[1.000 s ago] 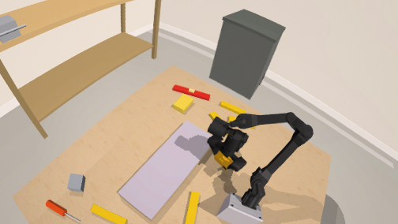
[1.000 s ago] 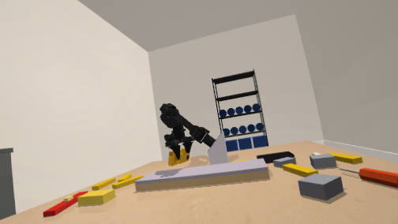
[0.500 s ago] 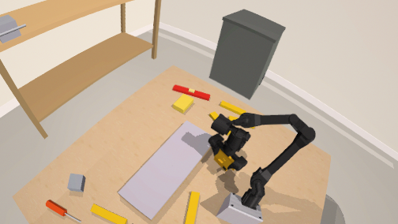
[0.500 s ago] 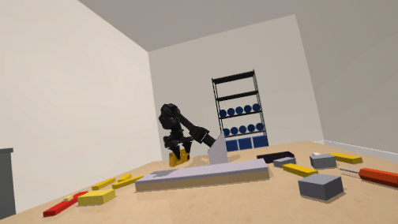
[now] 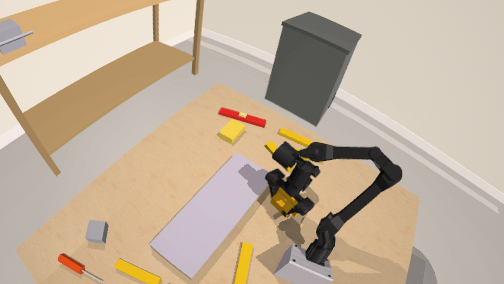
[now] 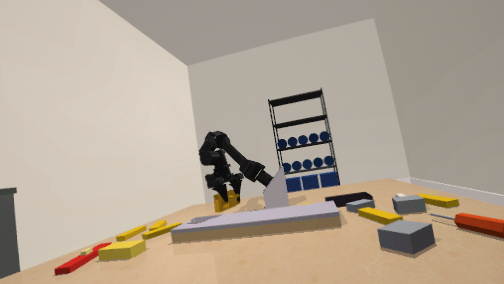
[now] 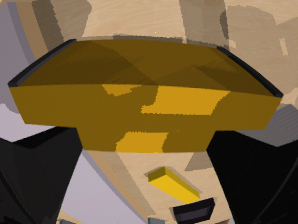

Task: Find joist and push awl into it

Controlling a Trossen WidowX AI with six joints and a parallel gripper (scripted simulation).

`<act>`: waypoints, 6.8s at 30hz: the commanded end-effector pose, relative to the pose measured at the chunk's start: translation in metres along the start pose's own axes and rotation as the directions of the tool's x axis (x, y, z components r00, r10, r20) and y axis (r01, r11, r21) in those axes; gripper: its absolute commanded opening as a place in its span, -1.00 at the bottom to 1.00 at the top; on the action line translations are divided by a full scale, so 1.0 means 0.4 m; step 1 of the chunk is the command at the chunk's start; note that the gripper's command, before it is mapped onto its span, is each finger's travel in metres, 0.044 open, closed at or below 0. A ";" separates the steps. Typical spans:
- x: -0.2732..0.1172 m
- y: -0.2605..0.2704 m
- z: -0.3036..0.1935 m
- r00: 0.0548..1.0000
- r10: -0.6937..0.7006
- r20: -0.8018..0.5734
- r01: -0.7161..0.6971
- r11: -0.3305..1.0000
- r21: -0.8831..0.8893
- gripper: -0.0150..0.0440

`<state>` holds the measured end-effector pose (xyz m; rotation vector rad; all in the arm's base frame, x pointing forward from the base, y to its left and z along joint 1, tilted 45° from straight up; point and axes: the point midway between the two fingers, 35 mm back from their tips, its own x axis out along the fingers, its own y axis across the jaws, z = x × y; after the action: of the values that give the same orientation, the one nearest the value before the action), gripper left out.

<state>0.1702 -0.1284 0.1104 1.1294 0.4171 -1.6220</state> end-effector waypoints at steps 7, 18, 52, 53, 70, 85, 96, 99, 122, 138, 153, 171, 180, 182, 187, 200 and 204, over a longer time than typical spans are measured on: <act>0.001 -0.001 0.001 0.999 -0.003 -0.050 0.003 1.000 -0.007 -0.49; 0.002 -0.001 0.005 0.994 -0.006 -0.109 0.005 1.000 -0.009 -0.49; 0.004 -0.001 0.015 0.964 -0.007 -0.266 0.003 1.000 -0.015 -0.49; 0.004 -0.001 0.016 0.963 -0.007 -0.271 0.003 1.000 -0.015 -0.49; 0.003 0.001 0.022 0.937 0.000 -0.350 -0.006 1.000 -0.014 -0.49; 0.006 0.000 0.025 0.912 -0.008 -0.410 0.000 1.000 -0.020 -0.49; 0.007 0.000 0.029 0.887 -0.008 -0.461 -0.002 1.000 -0.021 -0.49; 0.008 0.000 0.030 0.880 -0.007 -0.475 -0.003 1.000 -0.021 -0.49; 0.011 0.000 0.036 0.820 -0.011 -0.573 -0.005 1.000 -0.026 -0.49; 0.014 0.001 0.043 0.761 -0.006 -0.649 -0.011 1.000 -0.022 -0.49; 0.018 0.000 0.046 0.705 -0.013 -0.709 -0.009 1.000 -0.028 -0.49; 0.023 0.001 0.052 0.622 -0.008 -0.783 -0.015 1.000 -0.022 -0.49; -0.027 0.025 0.037 0.592 0.015 -0.806 -0.026 1.000 -0.001 -0.49; -0.025 0.025 0.038 0.592 0.014 -0.805 -0.026 1.000 -0.001 -0.49; -0.010 0.027 0.042 0.595 0.013 -0.804 -0.025 1.000 -0.003 -0.49; 0.042 0.028 0.055 0.602 0.007 -0.798 -0.025 1.000 -0.010 -0.49; 0.058 0.028 0.059 0.604 0.005 -0.797 -0.024 1.000 -0.012 -0.49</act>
<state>0.1701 -0.1603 0.1095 1.8234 0.9924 -0.9921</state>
